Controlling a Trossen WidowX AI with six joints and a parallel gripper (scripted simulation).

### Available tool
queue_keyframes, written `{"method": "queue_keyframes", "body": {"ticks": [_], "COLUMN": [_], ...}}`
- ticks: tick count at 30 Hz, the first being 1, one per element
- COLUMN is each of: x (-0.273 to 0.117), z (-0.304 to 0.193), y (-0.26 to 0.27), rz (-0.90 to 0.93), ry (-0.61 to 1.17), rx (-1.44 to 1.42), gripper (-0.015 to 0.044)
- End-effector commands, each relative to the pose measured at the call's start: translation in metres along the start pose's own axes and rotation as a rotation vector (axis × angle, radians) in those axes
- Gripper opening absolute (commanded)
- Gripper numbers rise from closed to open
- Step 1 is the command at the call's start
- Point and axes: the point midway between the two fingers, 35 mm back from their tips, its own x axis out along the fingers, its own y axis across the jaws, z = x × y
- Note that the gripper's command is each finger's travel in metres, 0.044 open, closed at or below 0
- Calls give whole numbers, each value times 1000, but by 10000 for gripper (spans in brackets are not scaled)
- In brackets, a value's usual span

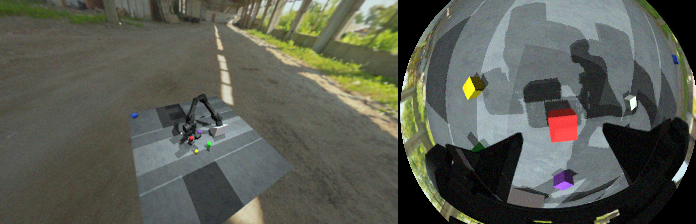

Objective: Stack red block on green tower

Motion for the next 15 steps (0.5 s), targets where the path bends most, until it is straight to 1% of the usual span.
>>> {"method": "queue_keyframes", "body": {"ticks": [1,15], "x": [7,30], "z": [-2,-2], "y": [0,-1], "rz": [-4,-5], "ry": [7,7], "rx": [-5,-5], "gripper": [440,440]}}
